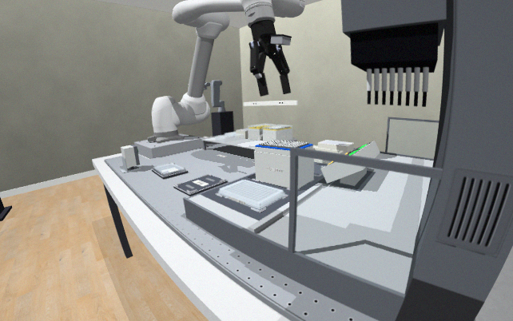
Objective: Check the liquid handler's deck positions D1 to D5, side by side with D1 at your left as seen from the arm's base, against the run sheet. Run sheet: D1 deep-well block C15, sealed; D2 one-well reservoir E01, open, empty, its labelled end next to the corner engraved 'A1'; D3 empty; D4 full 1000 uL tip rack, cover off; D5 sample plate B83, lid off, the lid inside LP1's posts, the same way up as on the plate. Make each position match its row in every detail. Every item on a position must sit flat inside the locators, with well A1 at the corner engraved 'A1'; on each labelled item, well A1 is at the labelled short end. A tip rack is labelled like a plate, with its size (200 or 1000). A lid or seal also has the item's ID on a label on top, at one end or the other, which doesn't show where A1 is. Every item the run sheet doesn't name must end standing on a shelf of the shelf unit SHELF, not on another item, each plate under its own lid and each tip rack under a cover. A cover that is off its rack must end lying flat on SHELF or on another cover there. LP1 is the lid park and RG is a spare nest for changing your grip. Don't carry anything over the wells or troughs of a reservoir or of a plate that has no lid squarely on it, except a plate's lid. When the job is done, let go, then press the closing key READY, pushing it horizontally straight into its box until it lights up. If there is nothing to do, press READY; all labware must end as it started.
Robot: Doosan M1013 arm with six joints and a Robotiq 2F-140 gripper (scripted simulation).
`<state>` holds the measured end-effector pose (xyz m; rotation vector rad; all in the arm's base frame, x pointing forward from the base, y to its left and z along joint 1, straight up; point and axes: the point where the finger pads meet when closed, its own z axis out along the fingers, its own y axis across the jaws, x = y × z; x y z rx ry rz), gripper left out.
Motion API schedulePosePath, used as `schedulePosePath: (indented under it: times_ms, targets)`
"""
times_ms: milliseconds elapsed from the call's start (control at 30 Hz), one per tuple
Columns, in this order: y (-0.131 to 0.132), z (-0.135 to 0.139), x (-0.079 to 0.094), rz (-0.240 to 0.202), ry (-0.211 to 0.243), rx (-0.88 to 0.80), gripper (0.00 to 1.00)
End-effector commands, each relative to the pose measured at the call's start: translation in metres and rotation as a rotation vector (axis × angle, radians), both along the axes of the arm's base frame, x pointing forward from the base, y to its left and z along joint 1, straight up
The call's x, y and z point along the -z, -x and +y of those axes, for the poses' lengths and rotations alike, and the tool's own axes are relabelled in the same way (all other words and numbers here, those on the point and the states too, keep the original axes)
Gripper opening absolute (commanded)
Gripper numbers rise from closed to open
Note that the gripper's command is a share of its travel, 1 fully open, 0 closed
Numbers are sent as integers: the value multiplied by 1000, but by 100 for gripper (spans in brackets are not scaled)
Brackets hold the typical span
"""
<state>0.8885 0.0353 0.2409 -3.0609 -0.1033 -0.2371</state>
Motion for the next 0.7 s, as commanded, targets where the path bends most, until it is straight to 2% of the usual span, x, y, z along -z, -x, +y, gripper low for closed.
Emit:
schedulePosePath:
  times_ms: [0, 33, 100, 233, 367, 667]
  targets:
    - [19, 4, -1, 69, 34, 12, 79]
    - [24, 5, -2, 86, 44, 15, 79]
    - [24, 5, -2, 86, 44, 15, 79]
    - [43, 8, -3, 145, 75, 26, 79]
    - [62, 10, -4, 145, 75, 26, 79]
    - [50, -5, -4, 144, 77, -1, 79]
